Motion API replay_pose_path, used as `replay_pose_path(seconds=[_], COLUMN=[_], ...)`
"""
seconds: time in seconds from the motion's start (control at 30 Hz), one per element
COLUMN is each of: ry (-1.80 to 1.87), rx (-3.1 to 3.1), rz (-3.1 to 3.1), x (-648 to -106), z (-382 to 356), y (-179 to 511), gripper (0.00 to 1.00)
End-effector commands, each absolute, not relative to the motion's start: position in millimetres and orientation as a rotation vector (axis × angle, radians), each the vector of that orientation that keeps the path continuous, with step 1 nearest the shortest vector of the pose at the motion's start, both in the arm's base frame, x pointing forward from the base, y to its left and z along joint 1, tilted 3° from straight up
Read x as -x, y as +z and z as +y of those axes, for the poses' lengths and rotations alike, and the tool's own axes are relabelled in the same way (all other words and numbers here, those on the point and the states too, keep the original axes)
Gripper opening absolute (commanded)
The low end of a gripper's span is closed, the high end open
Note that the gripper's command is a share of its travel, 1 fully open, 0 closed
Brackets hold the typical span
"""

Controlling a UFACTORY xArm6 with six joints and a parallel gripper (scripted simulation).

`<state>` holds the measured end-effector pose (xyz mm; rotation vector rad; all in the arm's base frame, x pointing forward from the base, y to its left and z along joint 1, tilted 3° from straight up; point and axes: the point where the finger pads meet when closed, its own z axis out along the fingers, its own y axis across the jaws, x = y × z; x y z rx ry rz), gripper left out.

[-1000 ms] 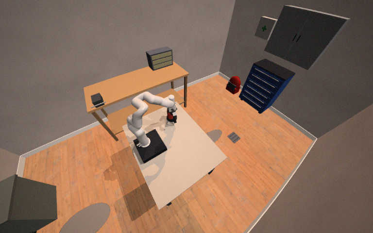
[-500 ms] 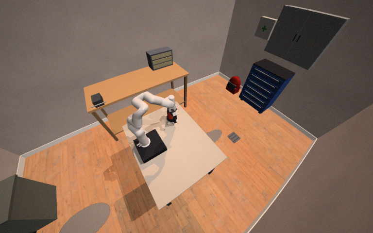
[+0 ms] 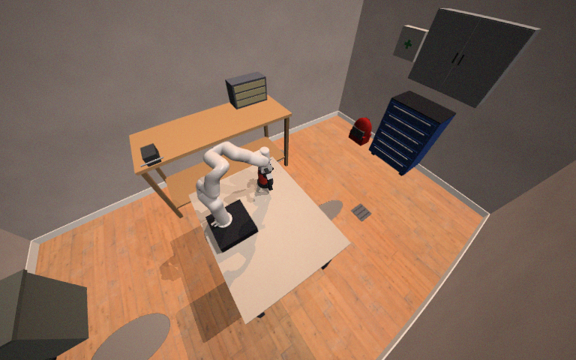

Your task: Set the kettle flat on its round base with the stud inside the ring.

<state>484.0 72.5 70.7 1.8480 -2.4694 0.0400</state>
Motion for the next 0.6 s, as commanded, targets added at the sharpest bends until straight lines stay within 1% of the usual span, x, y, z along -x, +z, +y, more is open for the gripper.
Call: replay_pose_path(seconds=[0.0,0.57], ry=[0.044,0.044], rx=[-1.851,-1.851], rz=[-2.473,-2.473], x=[-485.8,-485.8], z=[72.8,72.7], y=[72.2,70.2], gripper=[0.00,0.00])
